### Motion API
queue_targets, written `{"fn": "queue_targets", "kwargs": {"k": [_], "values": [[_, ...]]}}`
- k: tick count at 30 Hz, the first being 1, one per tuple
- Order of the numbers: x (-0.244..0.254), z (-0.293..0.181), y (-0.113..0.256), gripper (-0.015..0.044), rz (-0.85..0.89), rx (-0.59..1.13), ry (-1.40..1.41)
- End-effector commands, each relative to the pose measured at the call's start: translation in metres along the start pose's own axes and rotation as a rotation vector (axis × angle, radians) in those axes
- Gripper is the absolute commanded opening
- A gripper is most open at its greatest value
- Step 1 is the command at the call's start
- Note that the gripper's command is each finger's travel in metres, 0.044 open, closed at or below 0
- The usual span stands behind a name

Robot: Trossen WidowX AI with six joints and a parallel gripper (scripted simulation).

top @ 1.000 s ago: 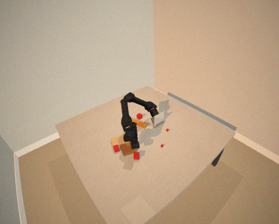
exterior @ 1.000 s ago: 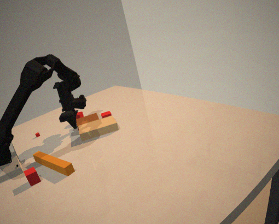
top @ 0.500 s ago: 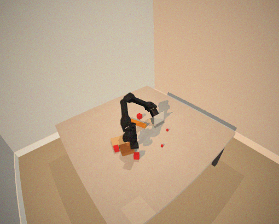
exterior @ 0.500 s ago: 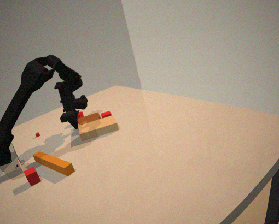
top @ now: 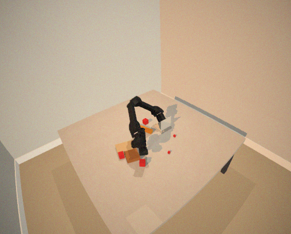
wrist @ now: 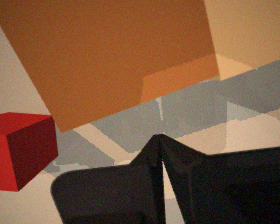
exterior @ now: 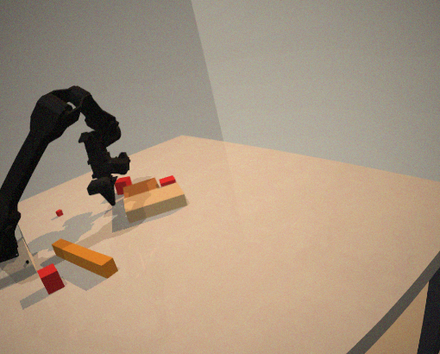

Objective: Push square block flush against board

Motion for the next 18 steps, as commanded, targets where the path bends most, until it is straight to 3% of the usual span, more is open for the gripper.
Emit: {"fn": "queue_targets", "kwargs": {"k": [1, 11, 16, 18], "values": [[0.002, -0.009, 0.000, 0.0000, 0.002, 0.004, 0.000], [0.005, -0.022, -0.001, 0.0000, 0.001, 0.004, 0.000], [0.005, -0.017, 0.052, 0.0000, 0.003, 0.005, 0.000], [0.004, -0.017, 0.055, 0.0000, 0.003, 0.005, 0.000]]}}
Point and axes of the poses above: the point midway between the two fingers, 35 mm back from their tips, its own y axis back along the fingers, its own x axis across the jaws, z = x × y, the point moved 2 cm from there along y, back along the fingers, and after that the axes turned 13 degrees about y, right-handed, at the moved point
